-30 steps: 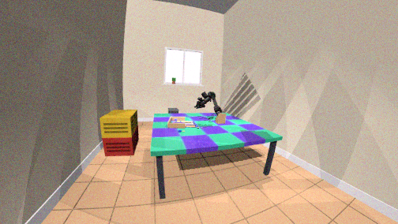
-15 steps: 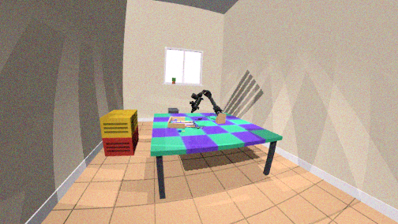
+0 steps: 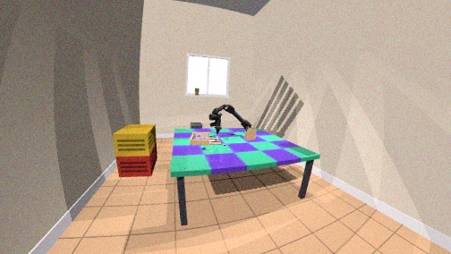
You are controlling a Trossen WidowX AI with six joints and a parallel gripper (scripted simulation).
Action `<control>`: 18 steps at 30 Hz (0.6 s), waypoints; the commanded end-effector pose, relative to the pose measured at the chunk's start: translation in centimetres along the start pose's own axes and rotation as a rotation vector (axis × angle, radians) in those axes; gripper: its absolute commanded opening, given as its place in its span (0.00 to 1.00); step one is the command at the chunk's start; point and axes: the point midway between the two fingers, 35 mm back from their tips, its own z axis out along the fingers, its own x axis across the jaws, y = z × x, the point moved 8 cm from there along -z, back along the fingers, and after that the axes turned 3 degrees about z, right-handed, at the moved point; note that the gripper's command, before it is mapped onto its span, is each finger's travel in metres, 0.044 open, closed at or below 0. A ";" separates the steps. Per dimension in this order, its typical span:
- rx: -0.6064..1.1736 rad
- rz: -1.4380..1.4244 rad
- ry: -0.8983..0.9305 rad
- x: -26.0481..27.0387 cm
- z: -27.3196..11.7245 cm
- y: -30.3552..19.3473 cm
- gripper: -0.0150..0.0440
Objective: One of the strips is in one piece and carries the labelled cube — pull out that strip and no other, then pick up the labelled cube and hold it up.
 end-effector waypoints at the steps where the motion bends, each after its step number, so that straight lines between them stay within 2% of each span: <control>1: 0.012 0.014 0.003 0.1 0.0 0.2 0.25; 18: 0.011 0.013 0.004 0.1 2.7 0.3 0.25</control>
